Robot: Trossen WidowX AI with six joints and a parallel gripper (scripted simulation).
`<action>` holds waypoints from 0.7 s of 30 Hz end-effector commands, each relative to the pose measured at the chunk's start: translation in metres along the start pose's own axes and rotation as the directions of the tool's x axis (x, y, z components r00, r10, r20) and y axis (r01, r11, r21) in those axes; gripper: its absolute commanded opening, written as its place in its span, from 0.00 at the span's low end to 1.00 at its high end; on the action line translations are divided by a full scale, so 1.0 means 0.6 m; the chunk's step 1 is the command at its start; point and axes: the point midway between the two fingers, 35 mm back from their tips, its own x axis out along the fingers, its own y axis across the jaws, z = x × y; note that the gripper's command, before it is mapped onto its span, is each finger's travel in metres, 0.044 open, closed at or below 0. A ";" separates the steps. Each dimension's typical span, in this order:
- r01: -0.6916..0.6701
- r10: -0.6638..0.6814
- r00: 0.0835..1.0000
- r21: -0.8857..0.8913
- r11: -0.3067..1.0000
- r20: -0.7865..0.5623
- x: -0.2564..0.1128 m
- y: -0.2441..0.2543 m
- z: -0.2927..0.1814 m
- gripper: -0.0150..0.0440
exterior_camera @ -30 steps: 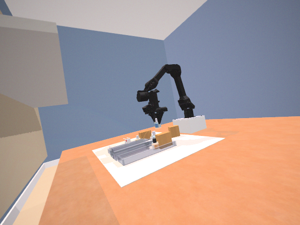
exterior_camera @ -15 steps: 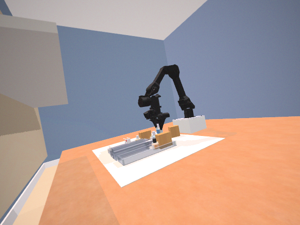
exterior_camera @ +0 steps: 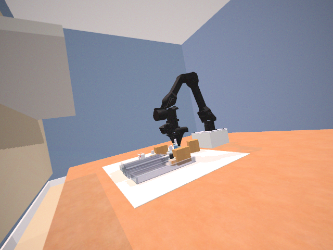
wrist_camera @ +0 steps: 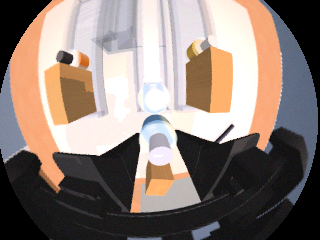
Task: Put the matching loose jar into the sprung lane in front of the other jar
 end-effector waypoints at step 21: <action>-0.004 0.004 1.000 0.004 1.000 -0.004 0.003 0.001 0.019 0.25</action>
